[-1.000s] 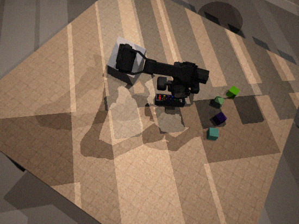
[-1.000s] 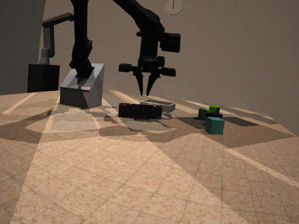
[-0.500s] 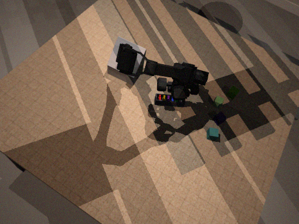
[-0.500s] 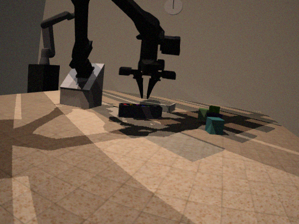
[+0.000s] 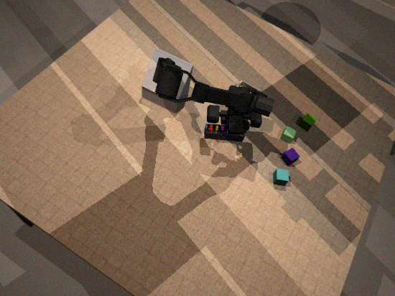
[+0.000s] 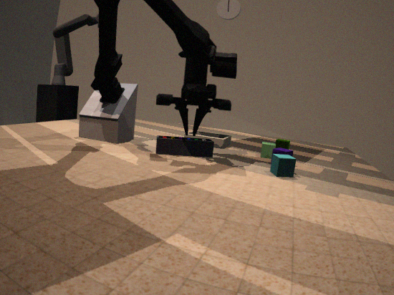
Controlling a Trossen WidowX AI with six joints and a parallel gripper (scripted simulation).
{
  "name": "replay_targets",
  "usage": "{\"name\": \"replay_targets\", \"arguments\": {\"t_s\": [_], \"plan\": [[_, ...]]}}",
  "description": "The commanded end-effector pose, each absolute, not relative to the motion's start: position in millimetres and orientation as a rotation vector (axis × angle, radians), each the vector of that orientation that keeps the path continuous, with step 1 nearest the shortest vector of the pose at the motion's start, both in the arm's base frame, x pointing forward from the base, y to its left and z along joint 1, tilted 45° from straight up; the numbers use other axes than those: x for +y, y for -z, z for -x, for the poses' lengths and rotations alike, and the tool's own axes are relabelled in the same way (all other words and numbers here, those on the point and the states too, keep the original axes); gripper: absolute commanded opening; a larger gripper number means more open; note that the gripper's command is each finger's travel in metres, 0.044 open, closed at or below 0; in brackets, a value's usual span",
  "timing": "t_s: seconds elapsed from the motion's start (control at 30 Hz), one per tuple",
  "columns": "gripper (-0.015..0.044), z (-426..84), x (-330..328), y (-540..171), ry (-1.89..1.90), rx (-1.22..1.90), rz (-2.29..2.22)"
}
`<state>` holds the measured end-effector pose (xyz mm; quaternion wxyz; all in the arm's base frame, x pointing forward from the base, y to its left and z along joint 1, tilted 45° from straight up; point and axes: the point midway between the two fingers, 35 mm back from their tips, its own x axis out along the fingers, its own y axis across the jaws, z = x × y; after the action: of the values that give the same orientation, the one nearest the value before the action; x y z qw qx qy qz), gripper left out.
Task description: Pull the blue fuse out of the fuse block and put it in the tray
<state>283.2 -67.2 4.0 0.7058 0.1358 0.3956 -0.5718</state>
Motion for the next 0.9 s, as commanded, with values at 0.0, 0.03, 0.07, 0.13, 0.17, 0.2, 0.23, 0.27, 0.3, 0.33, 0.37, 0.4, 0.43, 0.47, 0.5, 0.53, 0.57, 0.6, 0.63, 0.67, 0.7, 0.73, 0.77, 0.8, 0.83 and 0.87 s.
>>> {"name": "replay_targets", "arguments": {"t_s": [0.0,0.03,0.07,0.13,0.17,0.2,0.23,0.27,0.3,0.33,0.37,0.4,0.43,0.47,0.5,0.53,0.57,0.6,0.63,0.67,0.7,0.73,0.77,0.8,0.83,0.87], "plan": [[0.0074,-281.3,-70.8,-0.6,1.273,0.884,-0.291],[0.0074,-281.3,-71.1,-0.3,1.273,0.884,-0.291],[0.0074,-281.3,-71.3,-0.2,1.273,0.884,-0.291],[0.0074,-281.3,-71.3,-0.2,1.273,0.884,-0.291],[0.0074,-281.3,-71.3,-0.2,1.273,0.884,-0.291],[0.0074,-281.3,-71.3,-0.2,1.273,0.884,-0.291],[0.0074,-281.3,-71.3,-0.2,1.273,0.884,-0.291],[0.0074,-281.3,-71.3,-0.2,1.273,0.884,-0.291],[0.0074,-281.3,-71.3,-0.2,1.273,0.884,-0.291],[0.0074,-281.3,-71.4,-0.1,1.273,0.884,-0.291],[0.0074,-281.3,-71.6,0.2,1.273,0.884,-0.291],[0.0074,-281.3,-71.9,0.5,1.273,0.884,-0.291],[0.0074,-281.3,-72.4,0.9,1.273,0.884,-0.291],[0.0074,-281.4,-72.9,1.5,1.273,0.884,-0.291],[0.0074,-281.4,-73.5,2.0,1.273,0.884,-0.291],[0.0074,-281.4,-74.1,2.7,1.273,0.884,-0.291],[0.0074,-281.4,-74.7,3.3,1.273,0.884,-0.291],[0.0074,-281.5,-75.4,4.0,1.273,0.884,-0.291],[0.0074,-281.5,-76.1,4.6,1.273,0.884,-0.291],[0.0074,-281.5,-76.8,5.3,1.273,0.884,-0.291],[0.0074,-281.5,-77.4,5.9,1.273,0.884,-0.291],[0.0074,-281.5,-78.0,6.5,1.273,0.884,-0.291],[0.0074,-281.5,-78.3,6.8,1.273,0.884,-0.291],[0.0074,-281.5,-78.4,6.9,1.273,0.884,-0.291],[0.0074,-281.5,-78.4,6.9,1.273,0.884,-0.291],[0.0074,-281.5,-78.4,6.9,1.273,0.884,-0.291]]}}
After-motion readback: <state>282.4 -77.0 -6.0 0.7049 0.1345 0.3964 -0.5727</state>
